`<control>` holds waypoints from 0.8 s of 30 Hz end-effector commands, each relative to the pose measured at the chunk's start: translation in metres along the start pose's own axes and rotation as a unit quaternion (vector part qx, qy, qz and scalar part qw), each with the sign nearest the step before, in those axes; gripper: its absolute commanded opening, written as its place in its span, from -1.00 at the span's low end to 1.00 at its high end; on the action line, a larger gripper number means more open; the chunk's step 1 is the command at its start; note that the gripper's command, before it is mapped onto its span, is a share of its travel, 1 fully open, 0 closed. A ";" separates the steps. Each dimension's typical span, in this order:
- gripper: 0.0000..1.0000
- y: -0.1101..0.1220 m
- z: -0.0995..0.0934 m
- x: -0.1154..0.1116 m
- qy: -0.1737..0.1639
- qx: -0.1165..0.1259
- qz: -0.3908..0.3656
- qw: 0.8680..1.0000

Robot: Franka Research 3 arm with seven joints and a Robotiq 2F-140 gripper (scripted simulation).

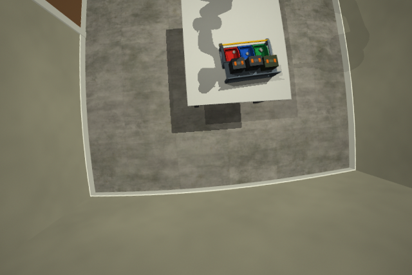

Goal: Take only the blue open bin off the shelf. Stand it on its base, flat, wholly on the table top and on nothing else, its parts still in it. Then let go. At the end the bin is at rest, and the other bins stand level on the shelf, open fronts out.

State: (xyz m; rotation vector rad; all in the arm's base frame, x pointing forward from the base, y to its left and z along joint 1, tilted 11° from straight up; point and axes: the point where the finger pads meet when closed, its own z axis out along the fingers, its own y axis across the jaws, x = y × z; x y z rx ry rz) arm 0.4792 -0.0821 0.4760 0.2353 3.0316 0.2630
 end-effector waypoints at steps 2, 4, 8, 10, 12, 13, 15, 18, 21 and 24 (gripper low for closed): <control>0.15 0.001 0.001 0.002 0.005 -0.002 -0.003 1.000; 0.15 0.000 0.002 0.003 0.002 -0.001 -0.001 1.000; 0.15 -0.001 0.009 0.009 0.005 -0.002 -0.003 1.000; 0.15 -0.001 0.009 0.009 0.005 -0.002 -0.003 1.000; 0.15 -0.001 0.009 0.009 0.005 -0.002 -0.003 1.000; 0.15 -0.001 0.009 0.009 0.005 -0.002 -0.003 1.000; 0.15 -0.001 0.009 0.009 0.005 -0.002 -0.003 1.000; 0.15 -0.001 0.009 0.009 0.005 -0.002 -0.003 1.000; 0.15 -0.001 0.010 0.010 0.006 -0.003 -0.001 1.000; 0.15 -0.002 0.012 0.011 0.006 -0.002 -0.002 1.000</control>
